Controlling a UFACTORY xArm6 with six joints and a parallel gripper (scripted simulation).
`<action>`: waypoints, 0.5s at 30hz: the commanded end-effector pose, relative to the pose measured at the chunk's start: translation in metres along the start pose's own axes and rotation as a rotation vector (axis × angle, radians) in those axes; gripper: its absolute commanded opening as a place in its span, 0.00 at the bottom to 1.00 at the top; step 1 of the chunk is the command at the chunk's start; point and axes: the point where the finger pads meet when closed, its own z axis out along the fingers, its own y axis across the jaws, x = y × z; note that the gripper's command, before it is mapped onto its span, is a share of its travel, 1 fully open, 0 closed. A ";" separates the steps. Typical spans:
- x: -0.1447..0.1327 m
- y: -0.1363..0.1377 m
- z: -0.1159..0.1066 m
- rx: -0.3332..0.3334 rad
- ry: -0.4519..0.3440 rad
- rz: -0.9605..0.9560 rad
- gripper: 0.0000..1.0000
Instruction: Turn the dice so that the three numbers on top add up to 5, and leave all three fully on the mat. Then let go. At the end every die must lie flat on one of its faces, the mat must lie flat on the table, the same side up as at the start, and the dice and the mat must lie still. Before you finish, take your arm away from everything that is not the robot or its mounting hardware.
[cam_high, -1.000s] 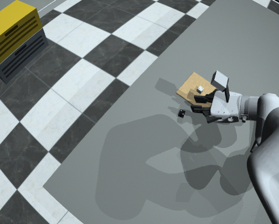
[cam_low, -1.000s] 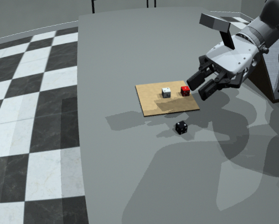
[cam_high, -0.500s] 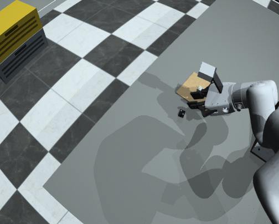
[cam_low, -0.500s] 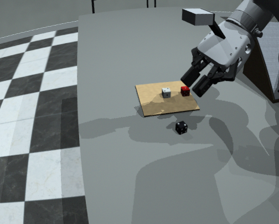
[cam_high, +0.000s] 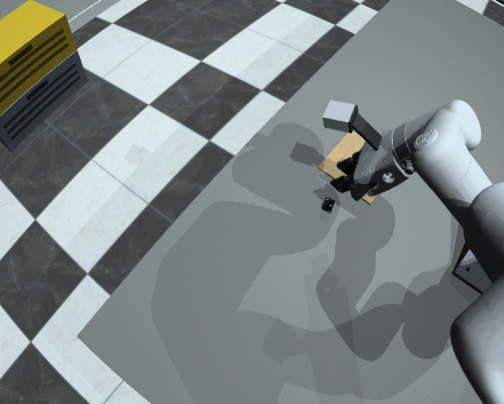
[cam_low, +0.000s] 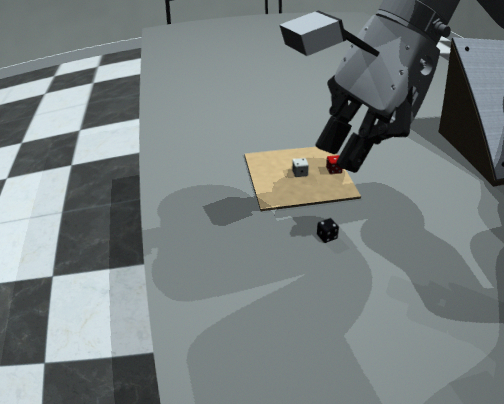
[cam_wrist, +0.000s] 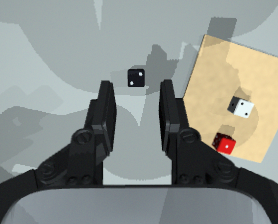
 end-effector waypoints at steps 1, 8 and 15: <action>0.010 -0.002 0.001 0.019 -0.170 0.009 0.36; 0.020 -0.002 0.001 0.020 -0.315 0.007 0.36; 0.029 -0.002 0.001 0.021 -0.464 0.006 0.36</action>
